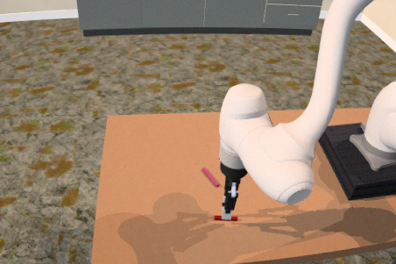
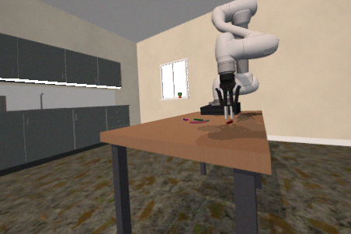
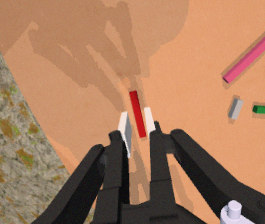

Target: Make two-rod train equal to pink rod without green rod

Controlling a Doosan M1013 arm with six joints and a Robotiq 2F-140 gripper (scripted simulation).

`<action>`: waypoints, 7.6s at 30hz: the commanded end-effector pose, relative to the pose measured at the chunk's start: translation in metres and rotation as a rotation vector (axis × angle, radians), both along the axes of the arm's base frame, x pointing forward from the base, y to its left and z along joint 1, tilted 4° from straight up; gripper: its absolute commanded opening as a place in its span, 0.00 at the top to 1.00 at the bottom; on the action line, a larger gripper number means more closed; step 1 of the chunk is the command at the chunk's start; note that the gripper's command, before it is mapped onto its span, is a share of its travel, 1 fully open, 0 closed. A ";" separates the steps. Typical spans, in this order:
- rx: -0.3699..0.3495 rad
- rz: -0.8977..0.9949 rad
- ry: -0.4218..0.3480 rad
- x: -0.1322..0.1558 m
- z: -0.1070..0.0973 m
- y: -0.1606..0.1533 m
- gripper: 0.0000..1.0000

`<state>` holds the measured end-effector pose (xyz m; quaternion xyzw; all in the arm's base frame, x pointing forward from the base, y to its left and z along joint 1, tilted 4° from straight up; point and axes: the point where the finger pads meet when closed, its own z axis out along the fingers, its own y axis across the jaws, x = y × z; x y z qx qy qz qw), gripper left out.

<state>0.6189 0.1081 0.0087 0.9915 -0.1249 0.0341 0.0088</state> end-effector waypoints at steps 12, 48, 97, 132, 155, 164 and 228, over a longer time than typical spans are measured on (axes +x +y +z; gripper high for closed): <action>0.000 -0.001 0.004 -0.001 -0.007 0.000 0.85; 0.000 -0.001 0.004 -0.001 -0.007 0.000 0.85; 0.000 -0.001 0.004 -0.003 -0.007 0.000 0.85; 0.000 -0.001 0.004 -0.003 -0.007 0.000 0.85; 0.000 -0.001 0.004 -0.002 -0.022 -0.001 0.85; 0.000 -0.001 0.004 -0.002 -0.024 -0.001 0.85; 0.000 -0.001 0.004 -0.002 -0.024 -0.001 0.97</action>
